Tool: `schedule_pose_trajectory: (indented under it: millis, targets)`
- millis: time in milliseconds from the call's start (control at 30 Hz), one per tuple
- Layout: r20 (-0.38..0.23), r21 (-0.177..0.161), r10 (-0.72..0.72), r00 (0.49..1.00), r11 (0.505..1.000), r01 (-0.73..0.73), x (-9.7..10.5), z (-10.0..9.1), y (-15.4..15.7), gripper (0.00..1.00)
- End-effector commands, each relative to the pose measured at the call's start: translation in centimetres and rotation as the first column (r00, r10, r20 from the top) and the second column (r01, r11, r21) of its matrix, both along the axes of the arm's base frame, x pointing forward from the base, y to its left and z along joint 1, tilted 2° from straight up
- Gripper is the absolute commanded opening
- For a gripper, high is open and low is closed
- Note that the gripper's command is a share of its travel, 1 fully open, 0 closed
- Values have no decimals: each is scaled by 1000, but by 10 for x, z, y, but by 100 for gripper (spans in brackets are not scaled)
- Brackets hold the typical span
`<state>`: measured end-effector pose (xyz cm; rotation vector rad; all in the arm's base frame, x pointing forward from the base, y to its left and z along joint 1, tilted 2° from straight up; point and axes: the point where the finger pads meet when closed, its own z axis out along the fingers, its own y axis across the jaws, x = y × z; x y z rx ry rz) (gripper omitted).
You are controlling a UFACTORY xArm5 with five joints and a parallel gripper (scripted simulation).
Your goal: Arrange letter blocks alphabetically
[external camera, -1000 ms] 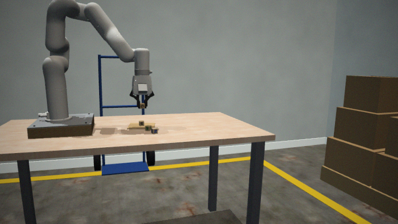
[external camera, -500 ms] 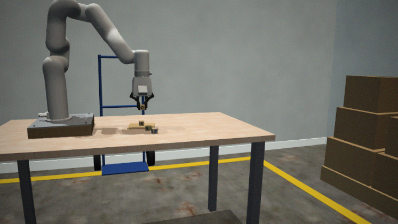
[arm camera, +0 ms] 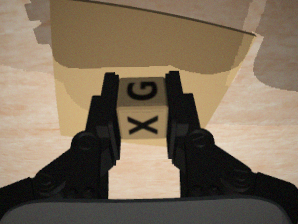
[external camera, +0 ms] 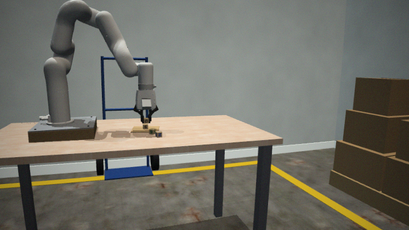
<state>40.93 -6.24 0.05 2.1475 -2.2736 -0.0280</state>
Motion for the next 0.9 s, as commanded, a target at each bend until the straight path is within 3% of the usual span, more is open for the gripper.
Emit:
schedule_pose_trajectory:
  millis: [0,233,867]
  targets:
    - [4,-1,0,1000,1000,0,2,-16,-1,21]
    - [4,0,0,1000,1000,0,1,-31,-2,21]
    - [4,0,0,1000,1000,0,1,-32,-2,21]
